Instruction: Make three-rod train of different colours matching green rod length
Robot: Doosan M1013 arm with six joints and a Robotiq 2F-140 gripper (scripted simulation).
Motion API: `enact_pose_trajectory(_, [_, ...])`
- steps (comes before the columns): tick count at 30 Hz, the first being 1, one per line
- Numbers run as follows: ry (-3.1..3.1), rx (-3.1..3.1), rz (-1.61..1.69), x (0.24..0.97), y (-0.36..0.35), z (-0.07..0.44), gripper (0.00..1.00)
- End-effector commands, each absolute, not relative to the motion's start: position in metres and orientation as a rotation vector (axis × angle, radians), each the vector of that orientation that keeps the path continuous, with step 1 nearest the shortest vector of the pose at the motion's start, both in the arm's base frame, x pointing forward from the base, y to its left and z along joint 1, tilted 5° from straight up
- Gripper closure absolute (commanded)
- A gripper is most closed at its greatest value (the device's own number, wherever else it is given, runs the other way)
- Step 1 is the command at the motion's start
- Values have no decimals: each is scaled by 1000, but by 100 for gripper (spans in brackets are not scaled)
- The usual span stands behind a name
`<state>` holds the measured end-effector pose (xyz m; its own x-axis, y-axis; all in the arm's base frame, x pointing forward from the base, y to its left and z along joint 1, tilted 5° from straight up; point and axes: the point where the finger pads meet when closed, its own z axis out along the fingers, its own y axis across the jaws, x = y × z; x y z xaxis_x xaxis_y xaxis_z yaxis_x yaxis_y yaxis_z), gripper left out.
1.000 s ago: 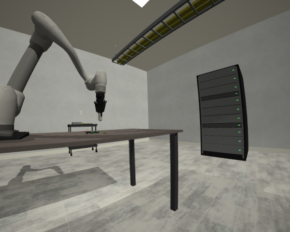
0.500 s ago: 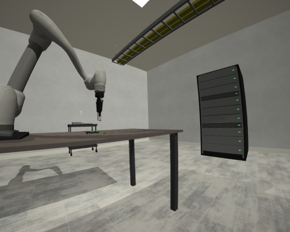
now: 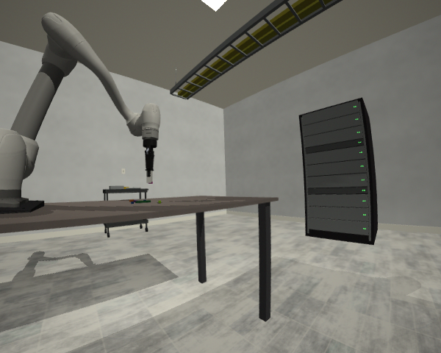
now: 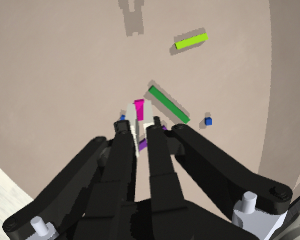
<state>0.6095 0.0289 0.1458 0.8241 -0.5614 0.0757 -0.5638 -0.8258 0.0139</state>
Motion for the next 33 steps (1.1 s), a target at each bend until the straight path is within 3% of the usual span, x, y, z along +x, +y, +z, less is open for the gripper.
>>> enact_pose_trajectory(1, [-1161,2882,118,605,25,147,97])
enact_pose_trajectory(33, [-2532,1875,129,577,1,146,97])
